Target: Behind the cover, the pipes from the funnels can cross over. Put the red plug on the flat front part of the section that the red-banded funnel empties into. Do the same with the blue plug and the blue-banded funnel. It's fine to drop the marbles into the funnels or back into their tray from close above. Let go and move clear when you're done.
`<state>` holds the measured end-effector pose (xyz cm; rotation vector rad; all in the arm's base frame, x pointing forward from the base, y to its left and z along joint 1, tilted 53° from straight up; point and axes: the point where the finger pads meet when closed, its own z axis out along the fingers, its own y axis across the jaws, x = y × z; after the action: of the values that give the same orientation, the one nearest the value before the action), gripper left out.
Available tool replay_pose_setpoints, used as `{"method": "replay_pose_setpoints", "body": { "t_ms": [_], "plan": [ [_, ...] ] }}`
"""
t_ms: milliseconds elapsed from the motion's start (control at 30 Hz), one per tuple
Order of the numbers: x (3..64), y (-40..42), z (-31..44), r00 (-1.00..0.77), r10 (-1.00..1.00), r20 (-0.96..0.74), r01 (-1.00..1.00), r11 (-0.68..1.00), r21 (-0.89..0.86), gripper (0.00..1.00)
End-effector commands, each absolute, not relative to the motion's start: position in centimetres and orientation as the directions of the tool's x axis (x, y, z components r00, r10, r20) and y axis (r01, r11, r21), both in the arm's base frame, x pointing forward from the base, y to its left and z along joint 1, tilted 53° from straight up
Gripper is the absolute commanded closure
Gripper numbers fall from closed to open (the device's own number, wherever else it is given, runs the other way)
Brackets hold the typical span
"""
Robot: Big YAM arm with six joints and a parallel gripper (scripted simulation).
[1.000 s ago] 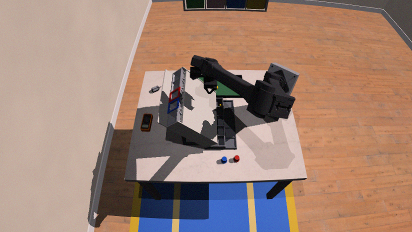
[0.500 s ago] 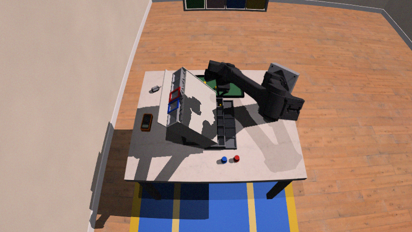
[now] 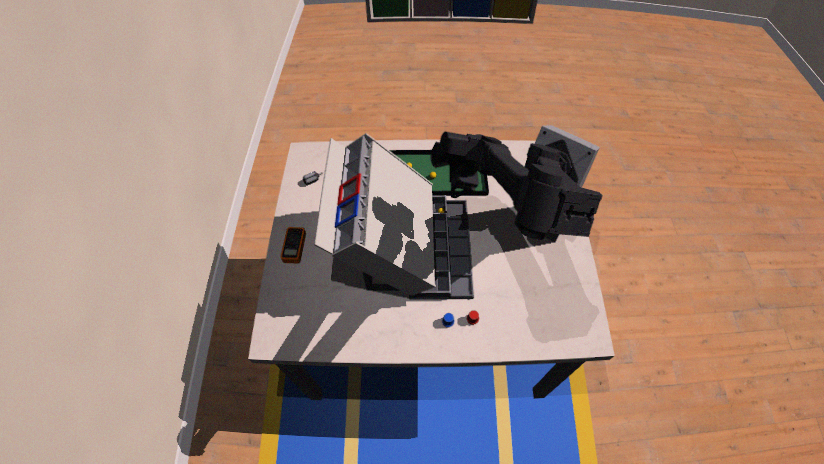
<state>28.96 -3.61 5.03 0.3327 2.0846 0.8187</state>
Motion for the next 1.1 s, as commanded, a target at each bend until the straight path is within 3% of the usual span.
{"method": "replay_pose_setpoints", "body": {
  "t_ms": [0, 1067],
  "plan": [
    [28.8, -2.8, 4.5, -0.585, 0.528, -0.616, -0.049, 0.735, 0.677, 0.44],
    [28.1, -1.8, 3.4, -0.538, 0.539, -0.648, -0.061, 0.742, 0.667, 0.44]
  ]
}}
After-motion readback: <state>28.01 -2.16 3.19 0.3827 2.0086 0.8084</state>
